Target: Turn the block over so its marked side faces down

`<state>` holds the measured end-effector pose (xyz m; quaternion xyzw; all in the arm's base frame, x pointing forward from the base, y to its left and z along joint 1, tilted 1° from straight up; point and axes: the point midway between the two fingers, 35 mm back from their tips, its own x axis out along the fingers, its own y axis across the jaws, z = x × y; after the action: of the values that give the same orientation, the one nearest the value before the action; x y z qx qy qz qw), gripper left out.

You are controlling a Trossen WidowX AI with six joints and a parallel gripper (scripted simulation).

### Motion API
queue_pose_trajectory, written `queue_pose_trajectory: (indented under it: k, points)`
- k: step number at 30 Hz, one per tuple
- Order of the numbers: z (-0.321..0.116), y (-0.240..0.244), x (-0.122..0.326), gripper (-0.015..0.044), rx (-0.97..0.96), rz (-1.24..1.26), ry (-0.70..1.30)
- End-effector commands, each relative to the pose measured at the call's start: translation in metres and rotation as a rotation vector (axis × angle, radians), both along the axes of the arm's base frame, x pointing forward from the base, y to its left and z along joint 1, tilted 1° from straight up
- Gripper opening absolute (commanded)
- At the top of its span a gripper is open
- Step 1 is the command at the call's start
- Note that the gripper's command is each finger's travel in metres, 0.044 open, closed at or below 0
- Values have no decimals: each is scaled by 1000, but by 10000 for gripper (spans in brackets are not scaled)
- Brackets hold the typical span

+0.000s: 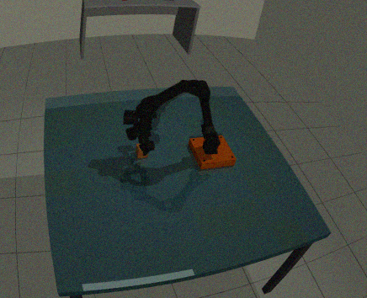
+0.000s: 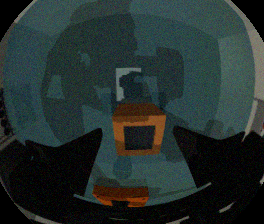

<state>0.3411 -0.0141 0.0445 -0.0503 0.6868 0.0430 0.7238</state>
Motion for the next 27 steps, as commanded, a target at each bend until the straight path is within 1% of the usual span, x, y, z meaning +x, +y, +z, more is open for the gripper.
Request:
queue_pose_trajectory:
  k: [1,9,27]
  points:
    - [-6,1,-1,440,4,-6,2]
    - [-6,1,-1,230,4,-6,2]
    - [-6,1,-1,110,4,-6,2]
